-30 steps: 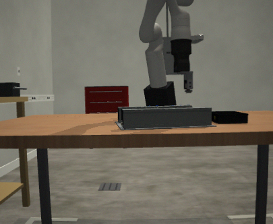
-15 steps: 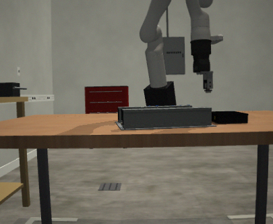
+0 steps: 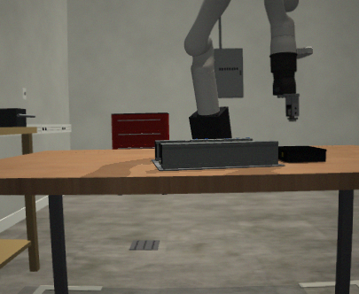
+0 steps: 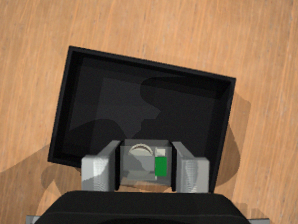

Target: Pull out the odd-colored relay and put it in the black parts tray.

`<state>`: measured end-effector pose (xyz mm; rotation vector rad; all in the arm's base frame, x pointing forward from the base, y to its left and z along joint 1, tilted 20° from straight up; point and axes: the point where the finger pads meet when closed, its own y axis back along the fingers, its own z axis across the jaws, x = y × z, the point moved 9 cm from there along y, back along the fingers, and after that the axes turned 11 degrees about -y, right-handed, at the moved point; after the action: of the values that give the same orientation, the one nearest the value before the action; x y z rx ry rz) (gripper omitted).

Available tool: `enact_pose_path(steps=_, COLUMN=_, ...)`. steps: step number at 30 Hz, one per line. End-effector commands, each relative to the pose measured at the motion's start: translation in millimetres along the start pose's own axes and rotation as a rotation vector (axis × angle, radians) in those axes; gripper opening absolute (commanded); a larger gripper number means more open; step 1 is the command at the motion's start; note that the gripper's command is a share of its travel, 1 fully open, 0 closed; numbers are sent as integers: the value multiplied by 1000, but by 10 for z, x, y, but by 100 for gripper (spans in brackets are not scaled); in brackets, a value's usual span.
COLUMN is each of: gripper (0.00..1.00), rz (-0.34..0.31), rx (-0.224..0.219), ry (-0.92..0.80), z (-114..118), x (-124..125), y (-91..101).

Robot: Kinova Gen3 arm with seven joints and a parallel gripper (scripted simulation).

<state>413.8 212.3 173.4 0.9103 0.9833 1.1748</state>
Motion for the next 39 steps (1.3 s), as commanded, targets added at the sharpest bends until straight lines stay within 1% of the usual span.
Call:
enact_pose_path(steps=1, gripper=0, rz=-4, rx=7, ry=0, z=-56, x=123, y=-7)
enact_pose_path(steps=10, gripper=0, rz=-4, rx=7, ry=0, z=-71, x=180, y=-7)
enact_pose_path(steps=39, gripper=0, rz=-4, rx=7, ry=0, z=-71, x=182, y=-7)
